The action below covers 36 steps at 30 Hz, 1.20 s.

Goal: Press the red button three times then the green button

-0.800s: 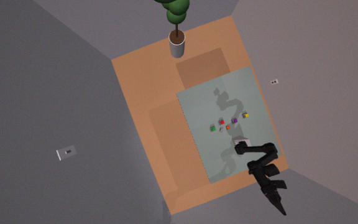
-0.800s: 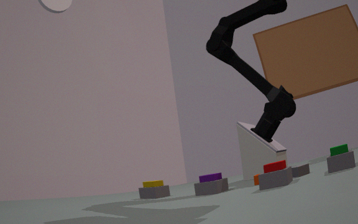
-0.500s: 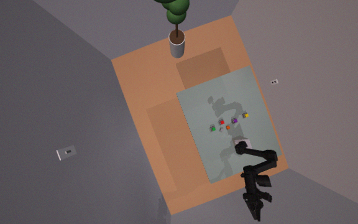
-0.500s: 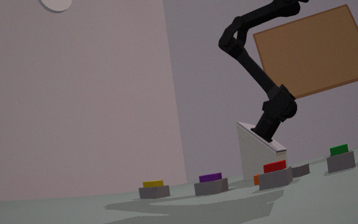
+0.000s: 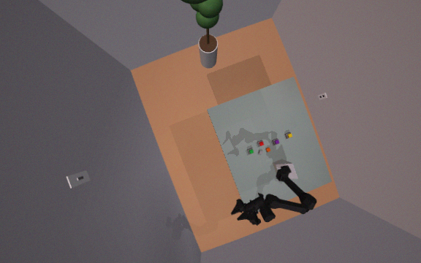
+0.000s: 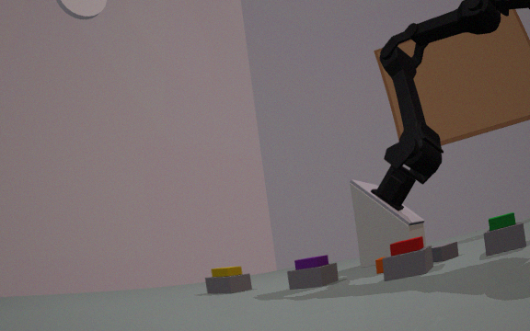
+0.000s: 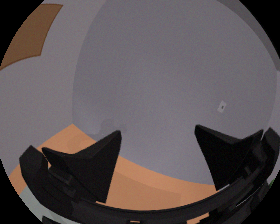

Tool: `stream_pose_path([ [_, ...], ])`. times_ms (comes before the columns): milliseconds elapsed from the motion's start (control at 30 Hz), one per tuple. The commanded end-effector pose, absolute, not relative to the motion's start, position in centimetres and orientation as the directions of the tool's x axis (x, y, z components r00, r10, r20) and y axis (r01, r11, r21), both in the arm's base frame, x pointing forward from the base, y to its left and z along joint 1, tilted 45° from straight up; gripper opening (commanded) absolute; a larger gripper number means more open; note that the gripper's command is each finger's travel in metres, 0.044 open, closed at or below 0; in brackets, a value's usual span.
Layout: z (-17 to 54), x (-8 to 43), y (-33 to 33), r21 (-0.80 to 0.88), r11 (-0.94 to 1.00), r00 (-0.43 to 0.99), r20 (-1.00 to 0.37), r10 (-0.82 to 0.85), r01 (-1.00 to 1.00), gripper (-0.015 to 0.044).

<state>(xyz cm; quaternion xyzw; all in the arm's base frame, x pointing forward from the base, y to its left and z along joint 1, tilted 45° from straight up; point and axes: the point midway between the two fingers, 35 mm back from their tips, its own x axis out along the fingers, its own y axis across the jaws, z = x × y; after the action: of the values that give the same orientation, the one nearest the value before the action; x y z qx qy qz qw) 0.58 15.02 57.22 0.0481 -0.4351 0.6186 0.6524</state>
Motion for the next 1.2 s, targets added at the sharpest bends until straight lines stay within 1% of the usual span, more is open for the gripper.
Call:
stream_pose_path([
  [0, 54.0, 6.4, 19.2, -0.415, 0.256, 0.024, 0.488, 0.872, -0.873, 0.04],
  [133, 49.2, 13.4, 22.0, -0.317, 0.305, 0.213, 0.294, 0.932, -0.898, 0.04],
  [267, 43.3, 20.2, 22.4, -0.193, 0.378, 0.371, 0.073, 0.926, -0.905, 0.04],
  [400, 36.7, 26.1, 20.6, -0.045, 0.474, 0.475, -0.158, 0.866, -0.879, 0.04],
  [500, 31.5, 29.4, 18.0, 0.081, 0.557, 0.506, -0.328, 0.798, -0.827, 0.04],
  [633, 24.4, 32.0, 13.3, 0.266, 0.669, 0.472, -0.533, 0.702, -0.694, 0.04],
  [733, 19.3, 32.2, 9.1, 0.412, 0.739, 0.39, -0.656, 0.647, -0.533, 0.04],
  [800, 16.2, 31.5, 6.3, 0.506, 0.767, 0.314, -0.71, 0.63, -0.395, 0.04],
  [900, 12.7, 29.5, 2.6, 0.625, 0.764, 0.194, -0.739, 0.645, -0.16, 0.04],
  [1000, 10.8, 27.4, 0.2, 0.697, 0.716, 0.108, -0.716, 0.69, 0.046, 0.04],
  [1167, 10.6, 27.2, 0.0, 0.704, 0.707, 0.099, -0.71, 0.697, 0.07, 0.04],
])
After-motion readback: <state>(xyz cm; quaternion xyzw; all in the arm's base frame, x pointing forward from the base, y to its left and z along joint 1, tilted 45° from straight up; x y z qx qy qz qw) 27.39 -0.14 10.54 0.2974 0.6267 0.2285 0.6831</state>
